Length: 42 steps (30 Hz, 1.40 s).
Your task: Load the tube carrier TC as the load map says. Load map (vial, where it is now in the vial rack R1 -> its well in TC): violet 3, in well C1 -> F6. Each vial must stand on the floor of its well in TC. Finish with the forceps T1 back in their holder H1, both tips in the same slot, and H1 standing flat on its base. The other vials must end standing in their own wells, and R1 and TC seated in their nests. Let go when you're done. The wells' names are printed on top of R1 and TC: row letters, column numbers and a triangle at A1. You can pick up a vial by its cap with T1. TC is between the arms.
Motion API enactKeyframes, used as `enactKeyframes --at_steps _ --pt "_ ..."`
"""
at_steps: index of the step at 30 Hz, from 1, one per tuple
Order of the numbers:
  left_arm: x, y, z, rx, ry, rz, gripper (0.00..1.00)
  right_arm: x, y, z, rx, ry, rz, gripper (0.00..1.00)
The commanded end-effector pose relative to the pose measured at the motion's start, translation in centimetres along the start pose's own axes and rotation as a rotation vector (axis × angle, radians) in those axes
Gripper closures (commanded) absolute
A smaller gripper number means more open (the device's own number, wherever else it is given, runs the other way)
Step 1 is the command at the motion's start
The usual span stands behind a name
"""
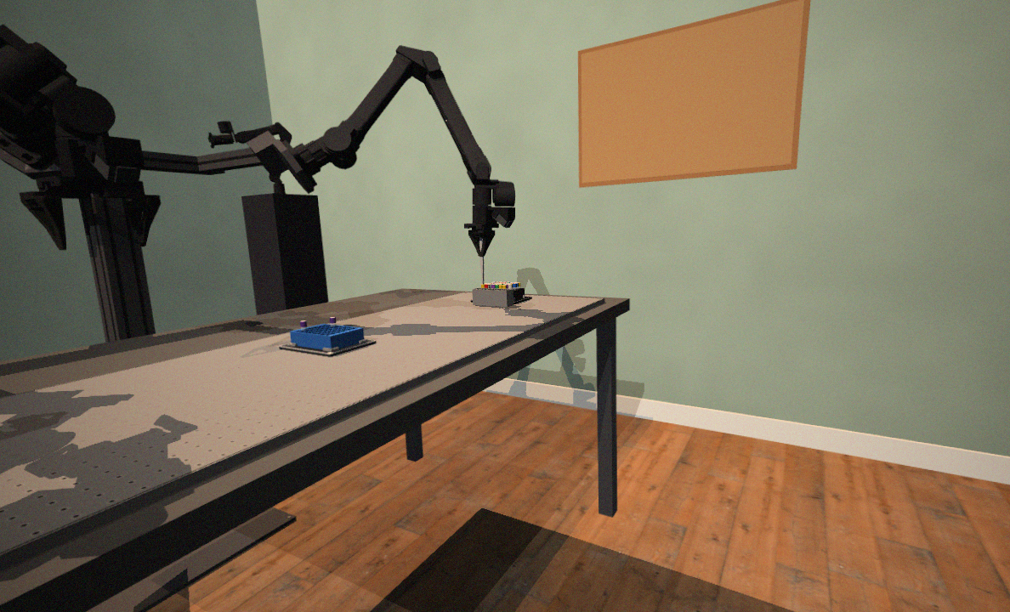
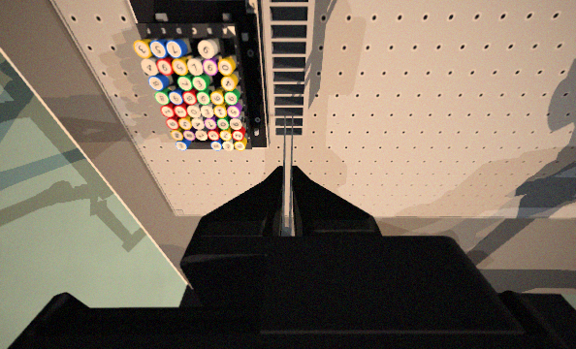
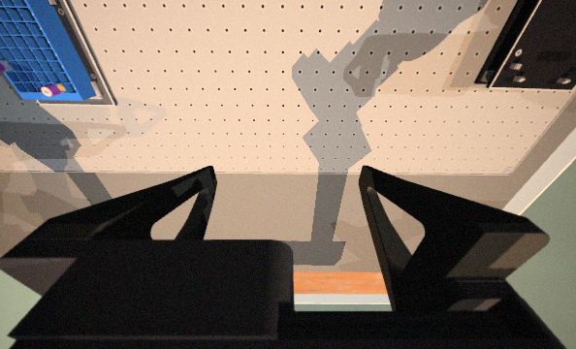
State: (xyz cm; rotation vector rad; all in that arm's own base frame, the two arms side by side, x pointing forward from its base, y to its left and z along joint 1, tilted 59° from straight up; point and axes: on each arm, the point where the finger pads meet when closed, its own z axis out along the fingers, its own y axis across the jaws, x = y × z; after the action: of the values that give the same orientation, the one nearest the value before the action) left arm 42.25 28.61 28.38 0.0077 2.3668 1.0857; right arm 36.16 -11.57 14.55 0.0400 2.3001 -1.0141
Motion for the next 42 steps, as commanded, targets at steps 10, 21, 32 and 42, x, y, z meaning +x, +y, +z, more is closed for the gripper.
enactKeyframes --at_steps 10,21,32,42 --pt "-0.14 0.71 1.29 -0.01 0.006 -0.002 0.93 -1.35 -0.58 -0.43 0.009 -0.028 0.037 0.0" --pt "-0.16 0.74 1.53 -0.01 0.006 -0.002 0.93 -1.35 -0.58 -0.43 0.009 -0.028 0.037 0.0" --pt "-0.25 0.81 1.75 -0.012 0.004 -0.003 0.93 -1.35 -0.58 -0.43 0.009 -0.028 0.037 0.0" --pt "-0.22 0.78 2.03 -0.011 0.005 -0.002 0.93 -1.35 -0.58 -0.43 0.009 -0.028 0.037 0.0"
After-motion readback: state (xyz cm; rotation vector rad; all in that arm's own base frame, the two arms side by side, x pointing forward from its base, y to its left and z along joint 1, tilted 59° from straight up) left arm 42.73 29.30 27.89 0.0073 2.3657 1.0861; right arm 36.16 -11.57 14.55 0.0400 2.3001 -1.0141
